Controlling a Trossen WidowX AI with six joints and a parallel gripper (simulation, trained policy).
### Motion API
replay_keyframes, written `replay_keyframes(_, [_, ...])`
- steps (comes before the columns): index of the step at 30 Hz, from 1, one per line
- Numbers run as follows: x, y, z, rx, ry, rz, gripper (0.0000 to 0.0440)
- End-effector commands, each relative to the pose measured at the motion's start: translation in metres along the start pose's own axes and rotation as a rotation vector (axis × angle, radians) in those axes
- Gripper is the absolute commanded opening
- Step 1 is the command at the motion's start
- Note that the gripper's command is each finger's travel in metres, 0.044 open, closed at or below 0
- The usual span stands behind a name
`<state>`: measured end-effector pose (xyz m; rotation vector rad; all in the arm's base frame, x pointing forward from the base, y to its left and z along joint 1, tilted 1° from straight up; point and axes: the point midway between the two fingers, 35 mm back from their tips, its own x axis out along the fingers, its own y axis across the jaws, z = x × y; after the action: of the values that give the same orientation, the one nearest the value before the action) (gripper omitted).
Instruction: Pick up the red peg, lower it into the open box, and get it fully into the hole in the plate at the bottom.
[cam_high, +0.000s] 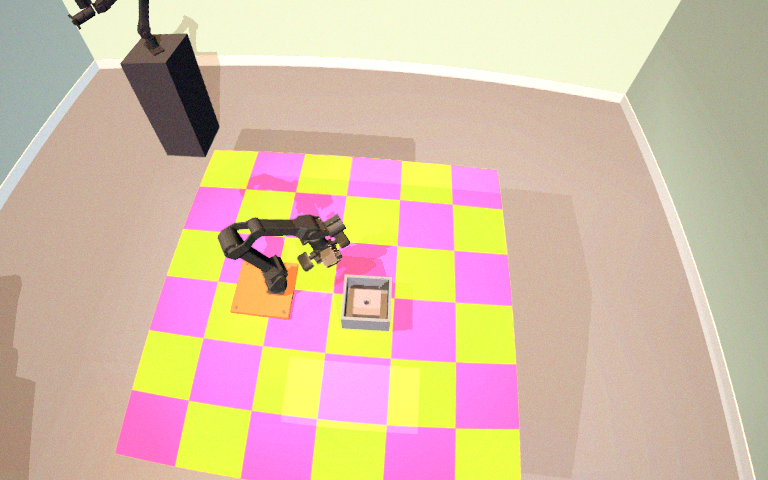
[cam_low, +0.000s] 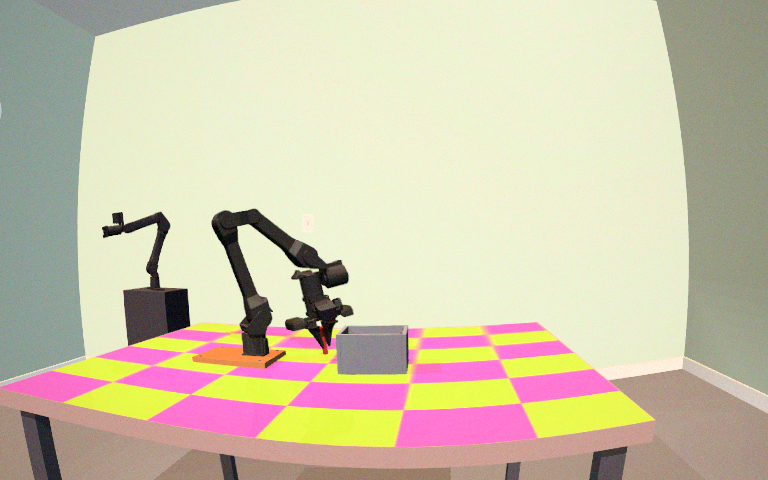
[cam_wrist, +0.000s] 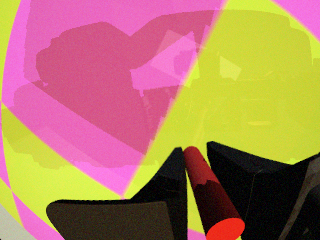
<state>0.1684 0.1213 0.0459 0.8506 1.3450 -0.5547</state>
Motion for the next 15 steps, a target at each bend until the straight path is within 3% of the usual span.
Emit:
replay_keyframes(1, [-0.009, 0.009, 0.006, -0.015, -0.024, 0.028, 0.0004])
replay_keyframes(15, [-0.065, 0.034, 0.045, -0.077, -0.163, 0.084, 0.0000])
